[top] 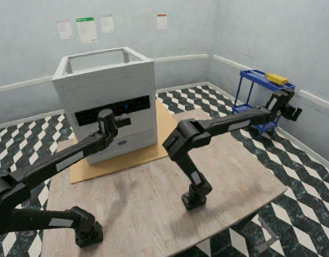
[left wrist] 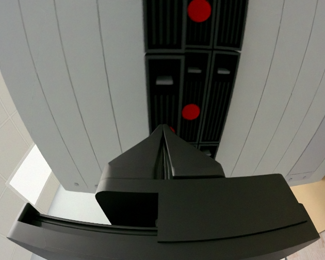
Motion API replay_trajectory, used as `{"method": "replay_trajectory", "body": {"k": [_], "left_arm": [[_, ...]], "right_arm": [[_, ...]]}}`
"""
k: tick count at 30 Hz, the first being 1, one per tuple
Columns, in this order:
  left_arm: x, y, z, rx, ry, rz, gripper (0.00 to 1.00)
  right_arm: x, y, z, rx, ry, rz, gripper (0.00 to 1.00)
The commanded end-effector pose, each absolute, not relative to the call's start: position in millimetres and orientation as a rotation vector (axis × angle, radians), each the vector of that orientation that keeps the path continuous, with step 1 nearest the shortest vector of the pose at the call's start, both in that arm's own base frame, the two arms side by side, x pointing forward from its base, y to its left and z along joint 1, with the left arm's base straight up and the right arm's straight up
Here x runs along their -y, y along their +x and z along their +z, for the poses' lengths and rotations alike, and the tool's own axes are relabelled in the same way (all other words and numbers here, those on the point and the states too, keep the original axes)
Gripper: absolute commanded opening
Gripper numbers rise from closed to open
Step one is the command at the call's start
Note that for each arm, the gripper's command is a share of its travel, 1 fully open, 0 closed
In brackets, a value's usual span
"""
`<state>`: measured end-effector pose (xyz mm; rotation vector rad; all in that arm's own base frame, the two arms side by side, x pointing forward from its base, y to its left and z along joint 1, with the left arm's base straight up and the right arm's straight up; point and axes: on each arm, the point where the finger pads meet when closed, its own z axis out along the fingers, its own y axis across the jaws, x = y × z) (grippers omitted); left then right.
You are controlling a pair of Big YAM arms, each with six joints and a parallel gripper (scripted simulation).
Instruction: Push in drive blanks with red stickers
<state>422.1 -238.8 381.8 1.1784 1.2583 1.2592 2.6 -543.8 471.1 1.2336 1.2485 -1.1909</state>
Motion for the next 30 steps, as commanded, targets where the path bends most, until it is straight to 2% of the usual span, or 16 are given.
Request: {"method": "replay_trajectory", "body": {"k": [1,4,30], "left_arm": [[251,420,382,-1.237,1.185,1.237,0.00],[246,422,427,-1.234,1.090,1.229,0.00],[243,422,423,-1.239,1.106,1.235,0.00]], "right_arm": [[545,0,501,-1.209,1.209,-1.209,1.00],[545,0,501,-1.209,1.209,-1.209,1.00],[545,0,501,-1.209,1.209,-1.209,1.00]]}}
